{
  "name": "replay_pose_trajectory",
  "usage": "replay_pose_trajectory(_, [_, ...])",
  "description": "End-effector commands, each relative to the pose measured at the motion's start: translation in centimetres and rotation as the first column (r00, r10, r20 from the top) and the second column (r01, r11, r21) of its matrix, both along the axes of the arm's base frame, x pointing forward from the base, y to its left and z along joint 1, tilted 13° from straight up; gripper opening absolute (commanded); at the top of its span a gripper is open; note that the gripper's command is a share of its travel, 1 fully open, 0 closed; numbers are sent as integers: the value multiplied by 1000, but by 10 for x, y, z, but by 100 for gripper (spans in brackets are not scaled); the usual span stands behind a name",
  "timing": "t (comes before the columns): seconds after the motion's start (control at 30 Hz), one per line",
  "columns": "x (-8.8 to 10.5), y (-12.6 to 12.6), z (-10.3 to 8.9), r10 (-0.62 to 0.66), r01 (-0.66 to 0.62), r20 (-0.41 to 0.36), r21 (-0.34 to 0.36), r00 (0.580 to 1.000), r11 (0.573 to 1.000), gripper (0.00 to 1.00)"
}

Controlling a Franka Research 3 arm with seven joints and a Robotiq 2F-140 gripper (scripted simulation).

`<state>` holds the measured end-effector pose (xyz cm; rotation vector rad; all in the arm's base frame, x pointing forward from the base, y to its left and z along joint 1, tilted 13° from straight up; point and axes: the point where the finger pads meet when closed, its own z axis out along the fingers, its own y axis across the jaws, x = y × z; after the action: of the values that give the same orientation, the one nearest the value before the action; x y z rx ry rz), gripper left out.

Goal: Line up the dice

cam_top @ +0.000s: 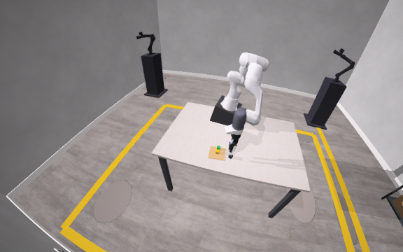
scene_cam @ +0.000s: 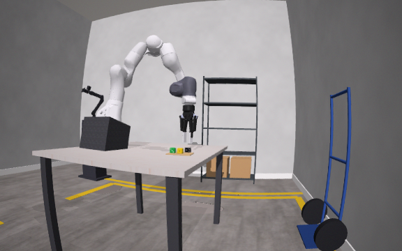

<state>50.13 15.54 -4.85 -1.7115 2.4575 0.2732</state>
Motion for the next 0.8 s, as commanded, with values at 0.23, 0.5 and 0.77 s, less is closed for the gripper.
replay_pose_trajectory(0.23, [3, 3, -14, 3, -3, 9, 0, 1000, 1000, 28])
replay_pose_trajectory(0.5, [3, 4, -19, 3, -3, 9, 0, 1000, 1000, 28])
replay_pose_trajectory(0.77, [3, 4, -21, 3, -3, 9, 0, 1000, 1000, 28])
